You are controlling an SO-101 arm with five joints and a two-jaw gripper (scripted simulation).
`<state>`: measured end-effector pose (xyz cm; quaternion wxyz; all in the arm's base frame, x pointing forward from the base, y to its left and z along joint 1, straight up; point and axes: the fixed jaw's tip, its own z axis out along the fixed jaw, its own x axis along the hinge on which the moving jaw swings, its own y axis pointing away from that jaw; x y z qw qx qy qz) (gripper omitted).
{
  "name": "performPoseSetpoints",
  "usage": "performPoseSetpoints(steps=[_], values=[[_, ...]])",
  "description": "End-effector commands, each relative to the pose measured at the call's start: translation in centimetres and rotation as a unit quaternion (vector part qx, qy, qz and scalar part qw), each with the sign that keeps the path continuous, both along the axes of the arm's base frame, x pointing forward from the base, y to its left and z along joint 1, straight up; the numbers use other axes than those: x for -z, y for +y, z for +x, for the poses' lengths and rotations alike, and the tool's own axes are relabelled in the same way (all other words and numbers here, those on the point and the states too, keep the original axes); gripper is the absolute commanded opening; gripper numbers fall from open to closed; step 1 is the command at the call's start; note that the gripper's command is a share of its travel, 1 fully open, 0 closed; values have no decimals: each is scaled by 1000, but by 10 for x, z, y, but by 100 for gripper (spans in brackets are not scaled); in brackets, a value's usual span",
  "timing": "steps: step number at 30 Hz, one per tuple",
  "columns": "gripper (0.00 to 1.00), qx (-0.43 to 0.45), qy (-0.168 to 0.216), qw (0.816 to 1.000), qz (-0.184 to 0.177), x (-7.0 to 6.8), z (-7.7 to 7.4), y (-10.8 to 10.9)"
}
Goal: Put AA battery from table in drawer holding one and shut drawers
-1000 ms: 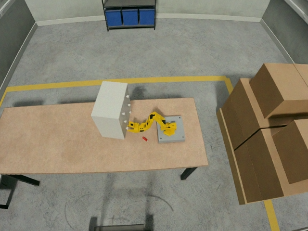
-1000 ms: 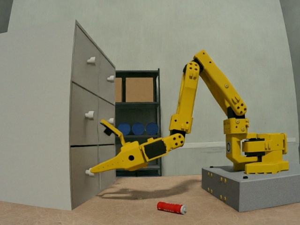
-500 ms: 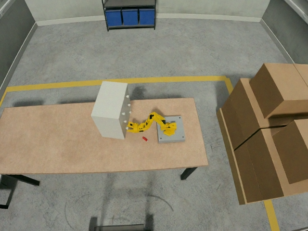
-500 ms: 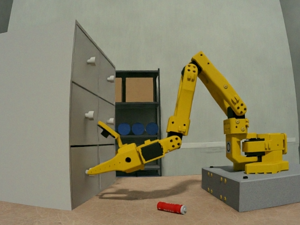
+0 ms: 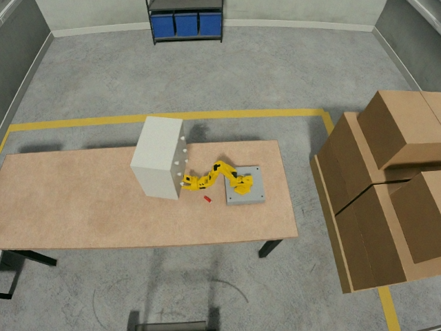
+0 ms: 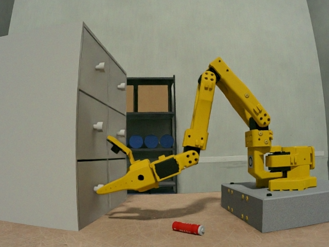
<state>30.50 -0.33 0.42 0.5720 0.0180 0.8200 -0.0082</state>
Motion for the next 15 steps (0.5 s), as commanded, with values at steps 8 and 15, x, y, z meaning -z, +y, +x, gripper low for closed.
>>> performPoseSetpoints(steps=[8,15], values=[[21,8,-1,1000,2,3,0,-4],[21,8,-1,1000,2,3,0,-4]])
